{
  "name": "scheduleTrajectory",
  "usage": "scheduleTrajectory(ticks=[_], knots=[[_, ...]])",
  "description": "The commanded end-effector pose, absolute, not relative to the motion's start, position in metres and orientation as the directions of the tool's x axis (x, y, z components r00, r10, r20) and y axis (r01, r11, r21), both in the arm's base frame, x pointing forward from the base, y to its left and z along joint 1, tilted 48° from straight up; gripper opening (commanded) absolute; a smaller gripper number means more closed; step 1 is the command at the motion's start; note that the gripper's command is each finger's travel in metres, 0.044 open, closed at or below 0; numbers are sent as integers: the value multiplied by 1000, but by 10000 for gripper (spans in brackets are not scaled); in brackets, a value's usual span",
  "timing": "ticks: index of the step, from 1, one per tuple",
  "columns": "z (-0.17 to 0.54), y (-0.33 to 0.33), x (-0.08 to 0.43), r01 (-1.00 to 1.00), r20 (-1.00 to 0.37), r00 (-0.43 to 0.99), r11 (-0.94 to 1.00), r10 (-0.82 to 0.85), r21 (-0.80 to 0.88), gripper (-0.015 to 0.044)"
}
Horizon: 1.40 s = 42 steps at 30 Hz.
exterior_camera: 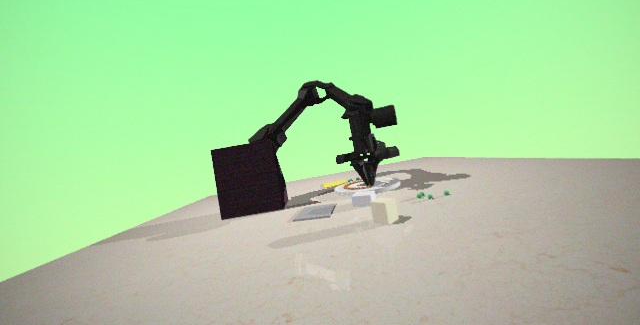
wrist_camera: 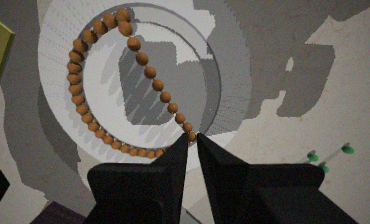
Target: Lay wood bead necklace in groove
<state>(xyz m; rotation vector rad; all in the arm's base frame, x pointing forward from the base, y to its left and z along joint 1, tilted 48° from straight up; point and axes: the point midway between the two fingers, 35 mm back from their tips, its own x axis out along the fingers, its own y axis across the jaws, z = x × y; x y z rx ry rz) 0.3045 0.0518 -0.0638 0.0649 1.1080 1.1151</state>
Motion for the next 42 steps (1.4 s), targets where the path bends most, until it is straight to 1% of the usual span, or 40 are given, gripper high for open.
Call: scheduleTrajectory(ticks=[1, 28, 37, 42], knots=[[-64, 52, 305, -680, -675, -1, 494, 738, 541, 0], [-62, 44, 305, -675, -673, 1, 497, 740, 546, 0], [-68, 51, 305, -675, -672, 1, 497, 740, 546, 0], [-65, 48, 305, -679, -673, 1, 495, 739, 542, 131]])
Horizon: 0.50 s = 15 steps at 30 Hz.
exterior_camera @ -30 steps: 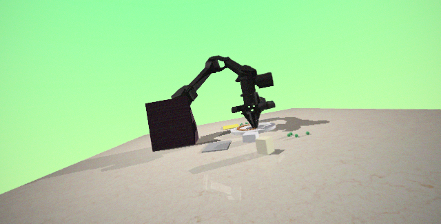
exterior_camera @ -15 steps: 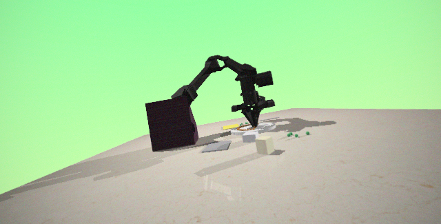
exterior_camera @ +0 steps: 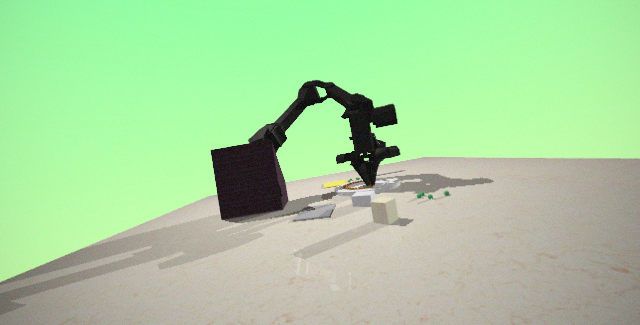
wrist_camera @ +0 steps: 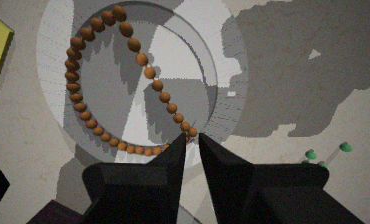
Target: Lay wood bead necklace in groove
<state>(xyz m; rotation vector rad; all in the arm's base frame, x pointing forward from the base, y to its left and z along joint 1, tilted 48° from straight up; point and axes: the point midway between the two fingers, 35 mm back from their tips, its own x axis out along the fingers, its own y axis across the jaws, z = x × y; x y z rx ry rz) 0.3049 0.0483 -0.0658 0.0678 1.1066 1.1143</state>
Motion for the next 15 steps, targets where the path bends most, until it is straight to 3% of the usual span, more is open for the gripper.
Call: scheduleTrajectory(ticks=[1, 11, 15], knots=[[-65, 48, 305, -679, -673, 1, 495, 739, 542, 157], [-62, 44, 305, -675, -673, 1, 497, 740, 545, 420], [-62, 44, 304, -675, -673, 1, 497, 740, 546, 440]])
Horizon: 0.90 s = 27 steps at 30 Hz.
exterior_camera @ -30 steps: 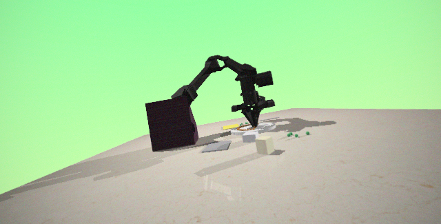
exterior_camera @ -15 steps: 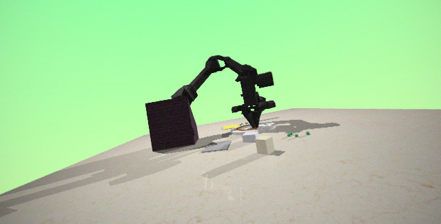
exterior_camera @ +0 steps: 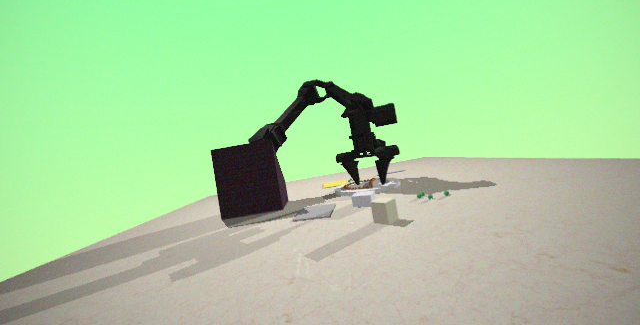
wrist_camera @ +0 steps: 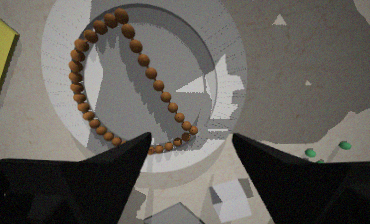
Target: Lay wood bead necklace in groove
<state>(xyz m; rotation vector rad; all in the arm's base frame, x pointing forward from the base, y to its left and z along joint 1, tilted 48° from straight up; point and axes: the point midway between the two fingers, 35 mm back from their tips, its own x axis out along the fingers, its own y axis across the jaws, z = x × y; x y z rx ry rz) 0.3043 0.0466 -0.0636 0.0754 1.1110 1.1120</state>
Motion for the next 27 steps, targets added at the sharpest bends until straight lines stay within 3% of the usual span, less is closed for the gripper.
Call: scheduleTrajectory(ticks=[1, 16, 19, 27], knots=[[-62, 44, 304, -675, -673, 1, 497, 740, 546, 440], [-62, 44, 304, -675, -673, 1, 497, 740, 546, 440], [-56, 47, 308, -573, -673, 1, 552, 739, 605, 361], [-23, 63, 325, 92, -675, 2, 672, 738, 735, 151]])
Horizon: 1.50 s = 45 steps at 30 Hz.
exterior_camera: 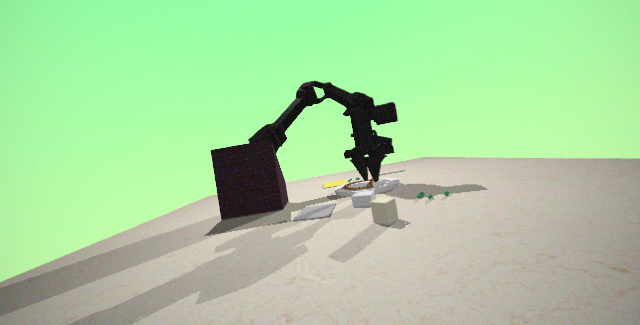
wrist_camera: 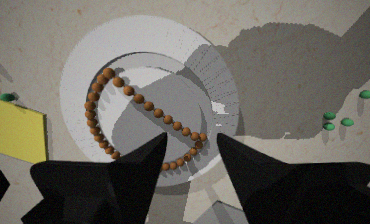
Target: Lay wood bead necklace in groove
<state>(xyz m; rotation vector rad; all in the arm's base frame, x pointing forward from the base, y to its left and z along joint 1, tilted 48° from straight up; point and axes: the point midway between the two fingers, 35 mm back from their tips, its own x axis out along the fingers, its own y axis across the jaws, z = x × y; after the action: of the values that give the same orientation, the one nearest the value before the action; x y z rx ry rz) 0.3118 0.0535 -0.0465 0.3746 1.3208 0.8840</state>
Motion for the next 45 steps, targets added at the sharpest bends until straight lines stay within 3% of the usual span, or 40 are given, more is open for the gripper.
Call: scheduleTrajectory(ticks=[1, 6, 18, 23, 45], knots=[[-18, 65, 326, 179, -675, 2, 664, 738, 726, 125], [5, 77, 334, 579, -675, 3, 549, 737, 602, 120], [36, 94, 340, 916, -671, 2, 268, 741, 299, 120], [44, 98, 341, 978, -670, 2, 139, 742, 157, 120], [40, 103, 341, 979, -670, 2, 136, 742, 154, 120]])
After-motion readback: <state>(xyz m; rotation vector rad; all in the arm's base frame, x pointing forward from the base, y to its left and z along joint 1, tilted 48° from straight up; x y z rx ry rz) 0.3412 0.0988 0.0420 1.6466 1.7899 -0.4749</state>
